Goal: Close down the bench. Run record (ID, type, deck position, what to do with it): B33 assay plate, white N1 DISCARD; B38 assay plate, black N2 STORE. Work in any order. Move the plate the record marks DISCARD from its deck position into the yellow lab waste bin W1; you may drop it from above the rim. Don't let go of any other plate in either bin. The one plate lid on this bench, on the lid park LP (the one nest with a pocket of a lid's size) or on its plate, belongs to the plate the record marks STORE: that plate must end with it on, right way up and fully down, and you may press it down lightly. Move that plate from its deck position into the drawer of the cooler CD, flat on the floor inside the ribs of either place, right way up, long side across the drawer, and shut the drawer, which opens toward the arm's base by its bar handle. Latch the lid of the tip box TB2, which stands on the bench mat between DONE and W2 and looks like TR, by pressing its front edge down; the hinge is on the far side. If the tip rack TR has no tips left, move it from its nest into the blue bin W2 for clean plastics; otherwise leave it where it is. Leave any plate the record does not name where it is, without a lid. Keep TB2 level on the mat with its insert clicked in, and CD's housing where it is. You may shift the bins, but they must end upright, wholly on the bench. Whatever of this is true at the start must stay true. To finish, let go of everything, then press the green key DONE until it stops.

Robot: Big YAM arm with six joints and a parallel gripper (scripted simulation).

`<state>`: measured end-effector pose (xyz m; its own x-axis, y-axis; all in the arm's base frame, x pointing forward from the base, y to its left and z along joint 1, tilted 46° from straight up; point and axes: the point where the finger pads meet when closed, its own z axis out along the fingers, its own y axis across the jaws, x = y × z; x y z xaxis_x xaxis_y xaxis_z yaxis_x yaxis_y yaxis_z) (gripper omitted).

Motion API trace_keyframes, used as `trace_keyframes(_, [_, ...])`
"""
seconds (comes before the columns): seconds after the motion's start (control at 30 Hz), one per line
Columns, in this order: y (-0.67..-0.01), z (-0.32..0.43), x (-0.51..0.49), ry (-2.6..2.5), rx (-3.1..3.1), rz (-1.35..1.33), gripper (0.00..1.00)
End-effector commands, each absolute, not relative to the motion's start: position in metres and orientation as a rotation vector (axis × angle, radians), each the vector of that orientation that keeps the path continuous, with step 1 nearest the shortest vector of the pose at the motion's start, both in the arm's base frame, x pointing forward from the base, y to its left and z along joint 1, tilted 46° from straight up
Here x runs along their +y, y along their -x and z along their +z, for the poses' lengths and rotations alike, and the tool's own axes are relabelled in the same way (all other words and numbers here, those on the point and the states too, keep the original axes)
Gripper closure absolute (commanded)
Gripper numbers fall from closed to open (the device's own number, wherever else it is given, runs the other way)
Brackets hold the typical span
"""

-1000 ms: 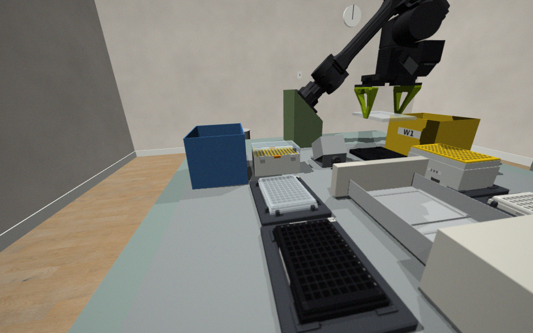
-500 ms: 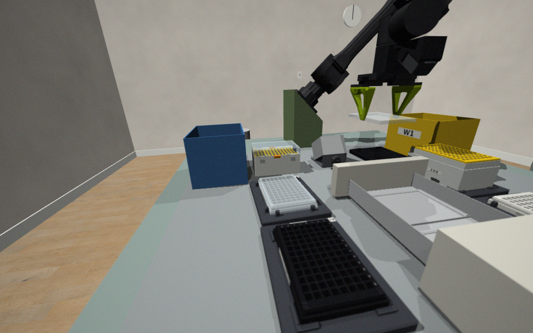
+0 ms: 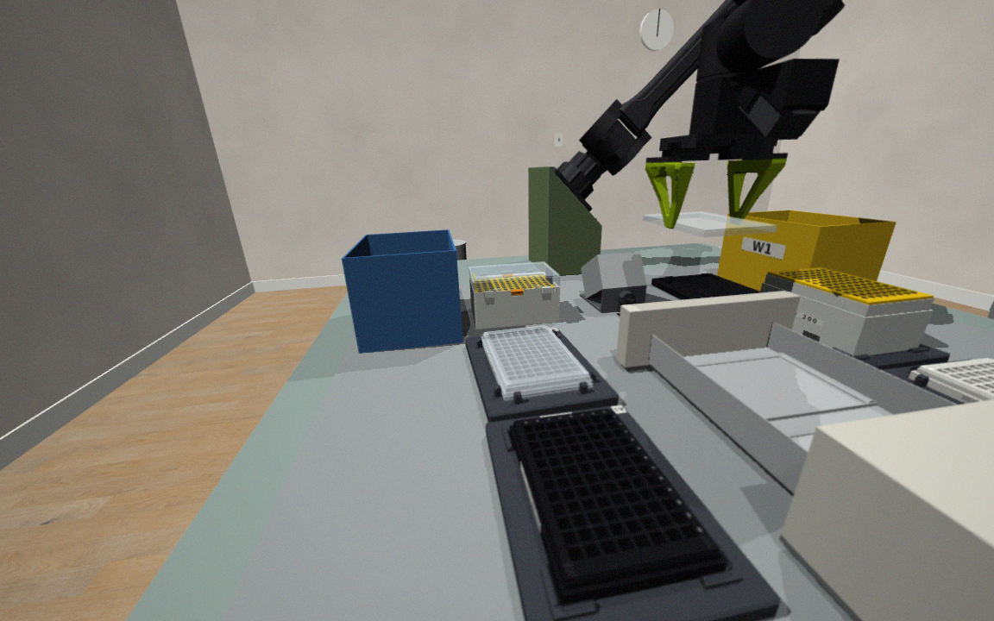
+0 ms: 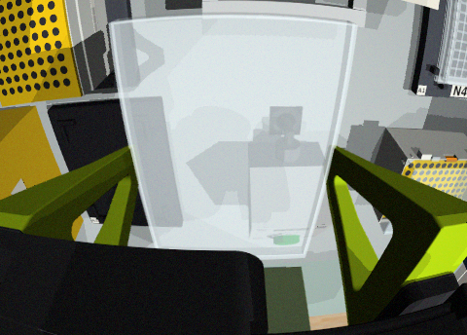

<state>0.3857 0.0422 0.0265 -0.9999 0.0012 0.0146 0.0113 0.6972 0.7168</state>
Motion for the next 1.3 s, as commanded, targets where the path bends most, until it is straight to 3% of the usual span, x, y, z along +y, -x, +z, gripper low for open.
trace_keyframes(0.0, [-0.413,0.036,0.024,-0.001,-2.942,-1.223,1.0])
trace_keyframes(1.27, [-0.474,-0.009,-0.024,0.005,-2.941,-1.221,1.0])
